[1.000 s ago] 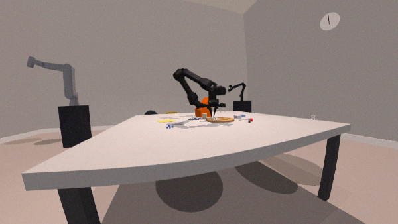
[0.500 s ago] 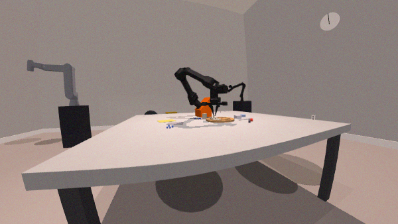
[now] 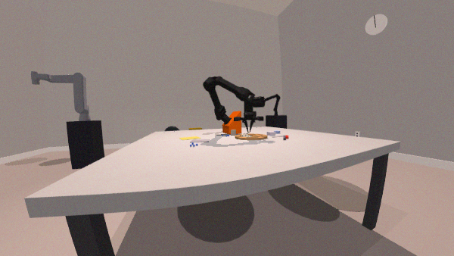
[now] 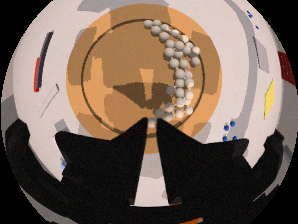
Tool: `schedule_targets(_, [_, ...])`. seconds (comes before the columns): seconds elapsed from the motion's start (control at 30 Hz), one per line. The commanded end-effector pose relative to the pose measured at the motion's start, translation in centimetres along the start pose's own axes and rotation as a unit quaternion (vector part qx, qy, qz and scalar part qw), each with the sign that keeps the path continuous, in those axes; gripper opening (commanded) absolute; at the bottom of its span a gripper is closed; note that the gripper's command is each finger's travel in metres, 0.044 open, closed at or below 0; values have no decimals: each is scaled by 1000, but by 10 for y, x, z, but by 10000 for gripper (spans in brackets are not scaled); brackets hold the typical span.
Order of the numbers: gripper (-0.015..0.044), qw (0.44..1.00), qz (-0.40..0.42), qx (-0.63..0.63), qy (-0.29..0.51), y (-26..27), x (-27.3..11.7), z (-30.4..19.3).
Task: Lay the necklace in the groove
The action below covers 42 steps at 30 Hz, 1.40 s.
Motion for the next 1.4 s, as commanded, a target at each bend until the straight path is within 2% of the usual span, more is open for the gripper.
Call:
schedule_targets(0.0, [0, 1000, 1, 2, 2, 2, 4, 0])
schedule_targets(0.27, [0, 1000, 1, 2, 2, 1, 11, 0])
schedule_targets(0.83, [440, 1000, 2, 3, 2, 2, 5, 0])
schedule_targets(1.37, [440, 1000, 1, 2, 2, 2, -1, 0])
Point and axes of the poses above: the point midway between the two fingers, 35 mm back from their tips, its own x axis out along the fingers, its own y axis across the jaws, z = x × y, the point moved 2 cm from there along -x, back along the fingers, and after that the axes turned 13 degrees about x, right-handed, at the moved point
